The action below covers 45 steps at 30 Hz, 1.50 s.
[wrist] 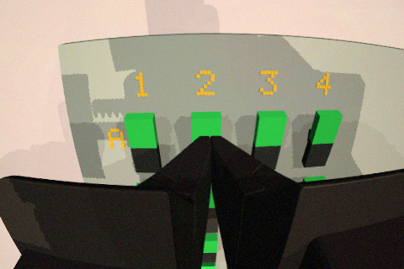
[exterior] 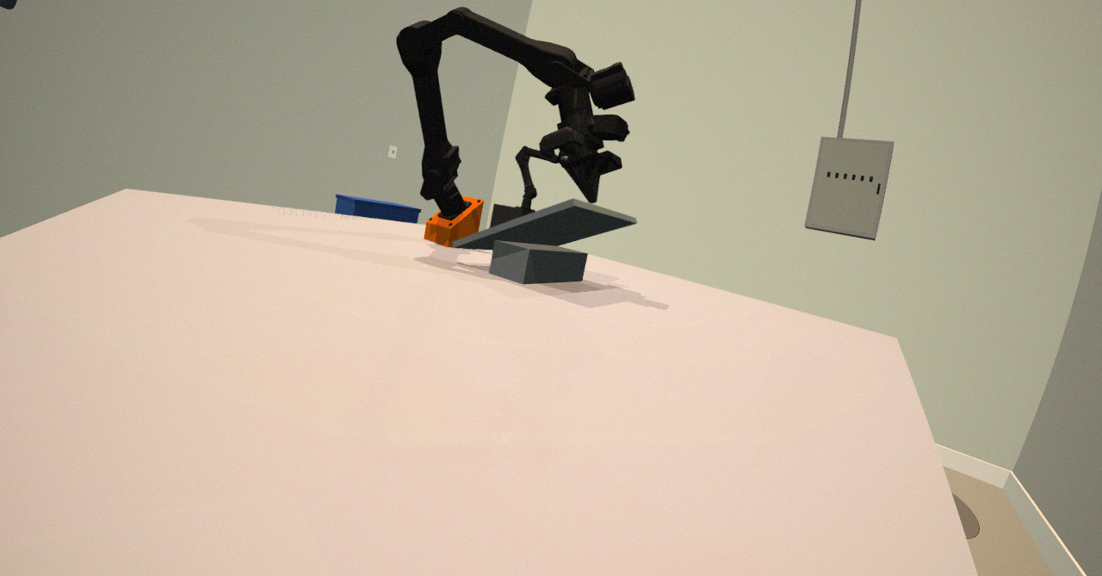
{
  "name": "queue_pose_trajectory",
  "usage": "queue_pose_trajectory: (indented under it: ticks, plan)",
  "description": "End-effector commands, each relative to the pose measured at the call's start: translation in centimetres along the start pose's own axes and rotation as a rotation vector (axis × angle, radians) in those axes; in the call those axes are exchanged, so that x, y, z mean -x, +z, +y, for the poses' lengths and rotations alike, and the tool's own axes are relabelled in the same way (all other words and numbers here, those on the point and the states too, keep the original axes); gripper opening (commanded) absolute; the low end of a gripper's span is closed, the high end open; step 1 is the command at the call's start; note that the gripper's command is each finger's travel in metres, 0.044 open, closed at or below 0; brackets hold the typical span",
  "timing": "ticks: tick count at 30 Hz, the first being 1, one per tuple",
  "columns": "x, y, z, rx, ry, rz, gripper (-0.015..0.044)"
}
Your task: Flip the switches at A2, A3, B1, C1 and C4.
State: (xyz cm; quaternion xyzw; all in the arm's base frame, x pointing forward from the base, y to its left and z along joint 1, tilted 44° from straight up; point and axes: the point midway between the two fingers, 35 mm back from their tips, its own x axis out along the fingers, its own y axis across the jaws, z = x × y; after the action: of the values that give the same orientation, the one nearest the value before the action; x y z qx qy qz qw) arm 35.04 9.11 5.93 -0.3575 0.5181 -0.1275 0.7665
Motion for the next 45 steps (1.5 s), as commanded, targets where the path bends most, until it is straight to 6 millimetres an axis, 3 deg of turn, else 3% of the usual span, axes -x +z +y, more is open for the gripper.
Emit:
queue_pose_trajectory:
  ticks: [1, 8, 45]
  plan:
    - [-0.6, -0.1, 0.1, 0.007, 0.001, 0.003, 0.0]
    - [-1.5, -0.1, 0.1, 0.007, 0.001, 0.002, 0.0]
    - [-1.7, -0.1, 0.1, 0.007, 0.001, 0.002, 0.0]
